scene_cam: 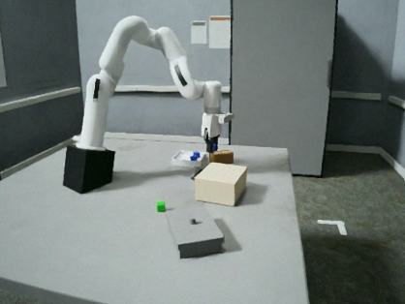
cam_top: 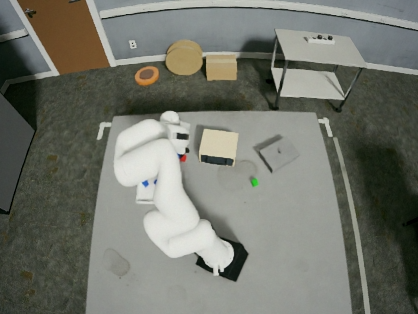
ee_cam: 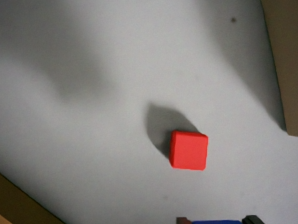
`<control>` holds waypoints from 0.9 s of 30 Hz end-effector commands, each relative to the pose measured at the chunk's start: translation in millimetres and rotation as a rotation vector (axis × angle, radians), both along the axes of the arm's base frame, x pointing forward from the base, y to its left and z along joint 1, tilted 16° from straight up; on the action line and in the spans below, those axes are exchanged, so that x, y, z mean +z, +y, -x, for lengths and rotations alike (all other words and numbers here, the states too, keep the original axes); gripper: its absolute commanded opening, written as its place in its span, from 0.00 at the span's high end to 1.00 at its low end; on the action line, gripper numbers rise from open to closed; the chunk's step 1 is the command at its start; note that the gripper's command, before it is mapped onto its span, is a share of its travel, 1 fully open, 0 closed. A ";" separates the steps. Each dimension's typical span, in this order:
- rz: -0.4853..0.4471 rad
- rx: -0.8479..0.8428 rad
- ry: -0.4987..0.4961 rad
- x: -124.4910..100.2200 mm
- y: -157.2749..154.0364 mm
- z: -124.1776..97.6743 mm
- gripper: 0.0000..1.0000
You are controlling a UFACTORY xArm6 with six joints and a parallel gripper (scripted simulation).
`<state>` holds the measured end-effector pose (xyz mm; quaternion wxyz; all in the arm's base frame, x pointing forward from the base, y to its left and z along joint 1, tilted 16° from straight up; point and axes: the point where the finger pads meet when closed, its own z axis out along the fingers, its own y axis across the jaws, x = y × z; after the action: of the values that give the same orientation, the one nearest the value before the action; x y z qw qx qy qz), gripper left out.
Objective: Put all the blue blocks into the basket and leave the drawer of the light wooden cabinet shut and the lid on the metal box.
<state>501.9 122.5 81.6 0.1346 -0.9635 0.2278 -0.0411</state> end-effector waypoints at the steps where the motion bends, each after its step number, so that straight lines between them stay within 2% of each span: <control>1: -0.001 0.000 -0.003 26.5 -6.0 3.2 1.00; 5: -0.001 0.000 -0.003 41.3 -9.8 5.4 1.00; 13: -0.001 0.000 -0.003 54.9 -13.2 7.4 1.00; 24: -0.001 0.000 -0.003 59.5 -14.3 8.1 1.00; 26: 0.005 0.031 -0.010 60.4 -7.4 11.2 1.00; 27: 0.016 0.092 -0.023 62.2 5.9 17.6 1.00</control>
<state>492.0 109.2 138.8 0.1341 -0.9642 0.2252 -0.0404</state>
